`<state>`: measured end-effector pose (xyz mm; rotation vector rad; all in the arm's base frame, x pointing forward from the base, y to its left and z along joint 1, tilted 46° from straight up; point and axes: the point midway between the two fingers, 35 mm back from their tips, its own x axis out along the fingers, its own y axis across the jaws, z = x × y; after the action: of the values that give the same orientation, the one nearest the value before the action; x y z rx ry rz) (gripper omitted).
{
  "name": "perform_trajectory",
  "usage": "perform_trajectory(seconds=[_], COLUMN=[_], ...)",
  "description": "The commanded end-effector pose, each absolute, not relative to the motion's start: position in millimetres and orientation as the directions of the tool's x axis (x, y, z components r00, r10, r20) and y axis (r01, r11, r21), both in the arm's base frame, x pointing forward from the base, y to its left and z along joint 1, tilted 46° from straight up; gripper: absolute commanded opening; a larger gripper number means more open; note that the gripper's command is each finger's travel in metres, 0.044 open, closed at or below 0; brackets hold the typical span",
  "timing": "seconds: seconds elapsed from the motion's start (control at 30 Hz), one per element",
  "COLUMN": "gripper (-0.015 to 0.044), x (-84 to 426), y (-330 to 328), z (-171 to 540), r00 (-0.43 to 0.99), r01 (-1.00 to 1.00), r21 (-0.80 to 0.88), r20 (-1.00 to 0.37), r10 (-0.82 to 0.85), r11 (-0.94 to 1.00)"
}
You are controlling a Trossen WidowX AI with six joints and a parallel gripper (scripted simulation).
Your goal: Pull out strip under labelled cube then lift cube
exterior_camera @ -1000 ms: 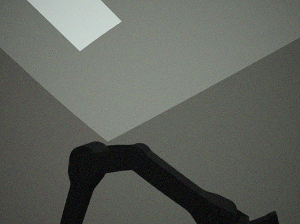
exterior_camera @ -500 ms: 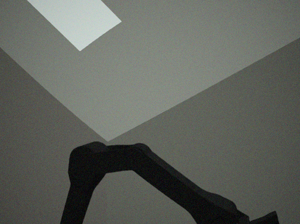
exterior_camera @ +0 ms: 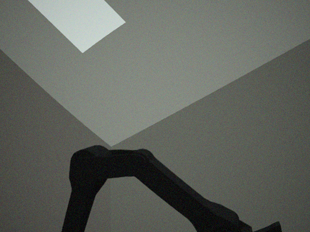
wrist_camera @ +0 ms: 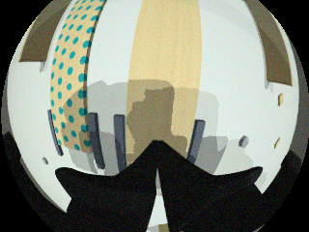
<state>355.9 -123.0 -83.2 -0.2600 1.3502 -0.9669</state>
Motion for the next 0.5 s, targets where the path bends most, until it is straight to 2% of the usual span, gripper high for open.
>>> perform_trajectory(seconds=[0.0,0.47], gripper=[0.0,0.0], x=[344,324], y=[-122,-114], z=[-88,-93], r00=[-0.097,-0.097], r01=[0.429,0.428], r21=[-0.673,-0.673], r20=[-0.698,-0.698], r10=[-0.71,-0.71], r11=[0.603,0.603])
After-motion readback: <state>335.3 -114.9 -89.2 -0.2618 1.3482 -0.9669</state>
